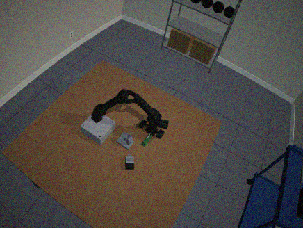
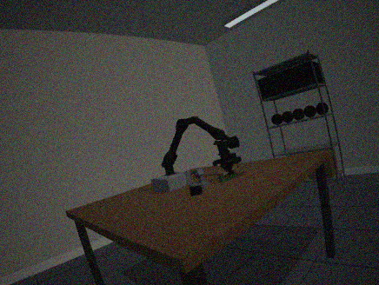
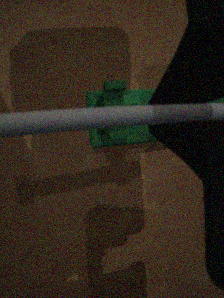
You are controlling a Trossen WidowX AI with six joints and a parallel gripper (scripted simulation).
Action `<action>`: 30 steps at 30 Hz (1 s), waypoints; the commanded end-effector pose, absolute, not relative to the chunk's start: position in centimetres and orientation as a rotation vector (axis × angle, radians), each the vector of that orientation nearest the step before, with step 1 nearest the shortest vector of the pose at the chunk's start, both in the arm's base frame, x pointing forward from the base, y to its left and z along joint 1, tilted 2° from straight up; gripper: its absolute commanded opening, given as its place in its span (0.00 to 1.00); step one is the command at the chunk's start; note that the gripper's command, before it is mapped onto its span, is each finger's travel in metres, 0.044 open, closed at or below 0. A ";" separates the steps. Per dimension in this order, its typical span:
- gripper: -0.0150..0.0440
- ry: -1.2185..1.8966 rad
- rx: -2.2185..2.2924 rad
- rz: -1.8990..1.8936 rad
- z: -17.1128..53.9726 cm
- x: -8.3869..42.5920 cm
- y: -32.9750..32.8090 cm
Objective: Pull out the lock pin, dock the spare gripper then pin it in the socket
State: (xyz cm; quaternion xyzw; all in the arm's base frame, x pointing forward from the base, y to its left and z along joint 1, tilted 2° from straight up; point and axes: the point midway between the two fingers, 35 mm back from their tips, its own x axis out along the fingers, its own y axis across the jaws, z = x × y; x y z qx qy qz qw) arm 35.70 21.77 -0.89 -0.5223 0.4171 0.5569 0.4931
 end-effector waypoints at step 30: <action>0.25 1.056 -1.262 1.372 1.4 35.1 20.9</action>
